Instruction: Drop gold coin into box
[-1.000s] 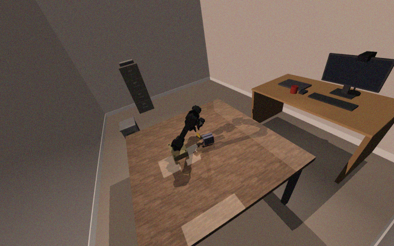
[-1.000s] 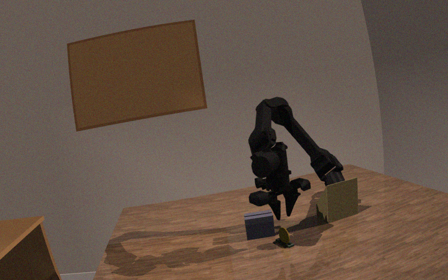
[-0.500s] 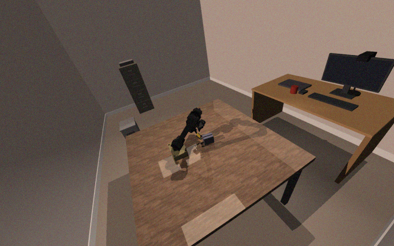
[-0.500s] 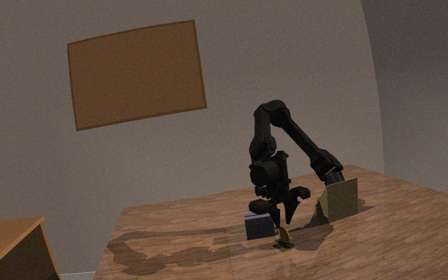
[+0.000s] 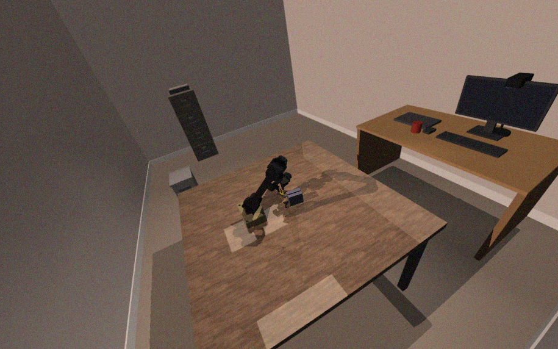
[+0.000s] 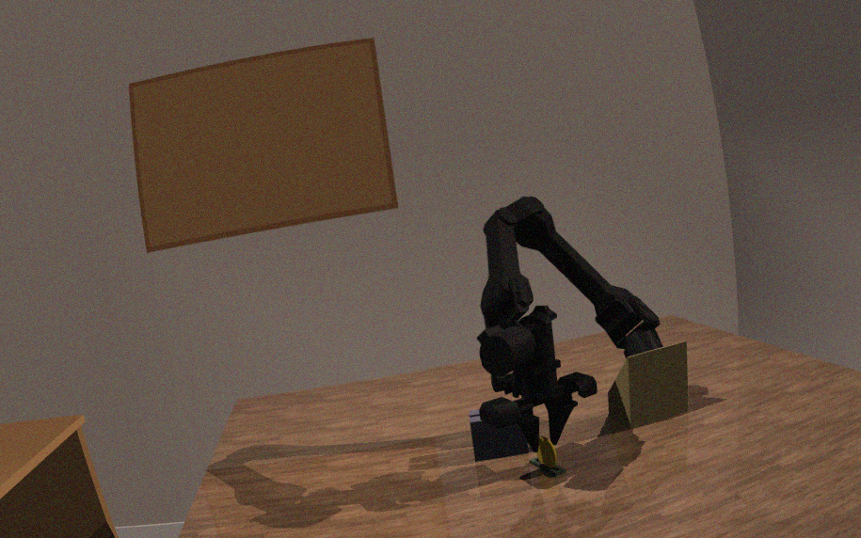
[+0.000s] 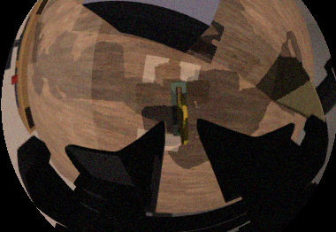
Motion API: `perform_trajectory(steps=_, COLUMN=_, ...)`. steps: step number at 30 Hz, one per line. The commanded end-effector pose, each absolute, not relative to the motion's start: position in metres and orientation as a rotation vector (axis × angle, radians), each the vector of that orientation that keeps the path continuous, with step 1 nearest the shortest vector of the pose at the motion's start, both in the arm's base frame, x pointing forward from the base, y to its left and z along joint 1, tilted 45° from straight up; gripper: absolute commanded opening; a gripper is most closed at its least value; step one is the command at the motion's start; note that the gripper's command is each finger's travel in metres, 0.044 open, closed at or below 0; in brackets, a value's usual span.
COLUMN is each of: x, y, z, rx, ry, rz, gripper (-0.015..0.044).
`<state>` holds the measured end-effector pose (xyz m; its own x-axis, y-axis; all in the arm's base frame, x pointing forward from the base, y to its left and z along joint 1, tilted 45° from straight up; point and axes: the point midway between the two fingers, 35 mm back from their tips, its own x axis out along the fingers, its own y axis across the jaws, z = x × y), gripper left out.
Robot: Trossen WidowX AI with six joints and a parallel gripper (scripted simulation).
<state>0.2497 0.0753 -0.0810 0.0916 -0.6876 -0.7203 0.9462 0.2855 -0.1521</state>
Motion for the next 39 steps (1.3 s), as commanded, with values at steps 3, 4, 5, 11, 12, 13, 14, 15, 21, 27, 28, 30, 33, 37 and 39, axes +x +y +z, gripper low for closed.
perform_trajectory(steps=3, x=0.249, y=0.067, z=-0.089, rx=0.386, ry=0.796, rz=-1.260, gripper=0.0161)
perform_trajectory(steps=4, x=0.250, y=0.066, z=-0.090, rx=0.386, ry=0.796, rz=-1.260, gripper=0.0161)
perform_trajectory(steps=5, x=0.250, y=0.065, z=-0.091, rx=0.386, ry=0.796, rz=-1.260, gripper=0.0161)
perform_trajectory(steps=11, x=0.250, y=0.058, z=-0.097, rx=0.385, ry=0.795, rz=-1.261, gripper=0.0161)
perform_trajectory(steps=12, x=0.250, y=0.057, z=-0.098, rx=0.384, ry=0.795, rz=-1.261, gripper=0.0161)
perform_trajectory(steps=13, x=0.250, y=0.056, z=-0.099, rx=0.384, ry=0.795, rz=-1.261, gripper=0.0161)
perform_trajectory(steps=14, x=0.250, y=0.055, z=-0.100, rx=0.384, ry=0.795, rz=-1.261, gripper=0.0161)
perform_trajectory(steps=15, x=0.250, y=0.054, z=-0.101, rx=0.384, ry=0.794, rz=-1.261, gripper=0.0161)
perform_trajectory(steps=21, x=0.250, y=0.054, z=-0.101, rx=0.384, ry=0.794, rz=-1.261, gripper=0.0029)
perform_trajectory(steps=27, x=0.250, y=0.054, z=-0.101, rx=0.384, ry=0.794, rz=-1.261, gripper=0.0000)
perform_trajectory(steps=28, x=0.250, y=0.054, z=-0.101, rx=0.384, ry=0.794, rz=-1.261, gripper=0.0000)
perform_trajectory(steps=30, x=0.250, y=0.054, z=-0.101, rx=0.384, ry=0.794, rz=-1.261, gripper=0.0000)
perform_trajectory(steps=33, x=0.250, y=0.054, z=-0.101, rx=0.384, ry=0.794, rz=-1.261, gripper=0.0000)
perform_trajectory(steps=37, x=0.250, y=0.061, z=-0.096, rx=0.385, ry=0.796, rz=-1.260, gripper=0.0000)
perform_trajectory(steps=39, x=0.251, y=0.064, z=-0.092, rx=0.386, ry=0.796, rz=-1.260, gripper=0.0000)
